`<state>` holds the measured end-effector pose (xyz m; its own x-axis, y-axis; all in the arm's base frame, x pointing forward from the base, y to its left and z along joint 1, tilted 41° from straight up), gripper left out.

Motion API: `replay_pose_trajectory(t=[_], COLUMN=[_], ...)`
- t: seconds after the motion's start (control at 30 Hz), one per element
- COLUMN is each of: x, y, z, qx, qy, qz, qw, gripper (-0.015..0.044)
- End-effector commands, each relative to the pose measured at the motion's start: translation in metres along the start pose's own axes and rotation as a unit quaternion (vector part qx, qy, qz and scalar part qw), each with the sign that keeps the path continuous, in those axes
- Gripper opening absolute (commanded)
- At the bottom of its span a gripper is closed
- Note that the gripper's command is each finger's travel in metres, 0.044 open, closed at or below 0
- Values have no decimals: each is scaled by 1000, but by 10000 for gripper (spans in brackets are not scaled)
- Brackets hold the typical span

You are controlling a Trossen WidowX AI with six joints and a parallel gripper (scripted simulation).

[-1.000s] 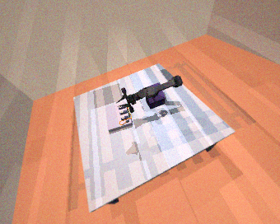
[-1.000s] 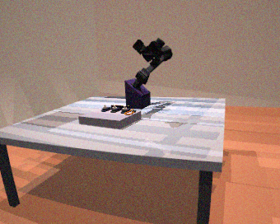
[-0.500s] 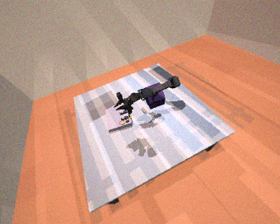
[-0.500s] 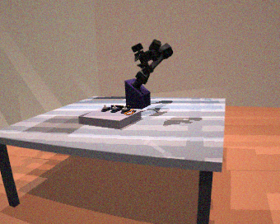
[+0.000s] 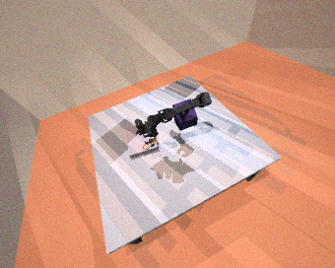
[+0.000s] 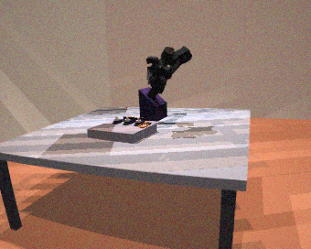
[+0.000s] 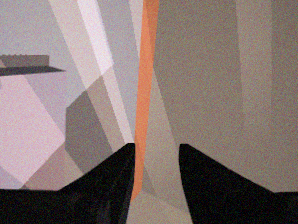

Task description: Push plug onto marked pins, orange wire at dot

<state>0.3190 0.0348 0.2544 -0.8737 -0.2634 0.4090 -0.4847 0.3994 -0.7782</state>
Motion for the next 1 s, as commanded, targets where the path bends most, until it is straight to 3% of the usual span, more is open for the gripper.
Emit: replay_pose_trajectory(t=[0.0, 0.47, 0.97], x=[-11, -39, -64], y=[7, 36, 69], z=[1, 5, 8], qx=[58, 258, 441], qy=[-6, -58, -173], qz=[-37, -154, -244], qw=[998, 952, 846], gripper=[115, 115, 115])
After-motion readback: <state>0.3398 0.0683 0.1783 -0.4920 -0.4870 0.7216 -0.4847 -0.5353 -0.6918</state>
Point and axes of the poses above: the point midway between the two fingers, 35 mm back from their tips, its own x axis back along the fingers, its own y axis across the jaws, z = x × y, the point moved 5 cm from there along x, back along the fingers, and after that the axes turned 6 degrees about x, right-handed, at the moved point
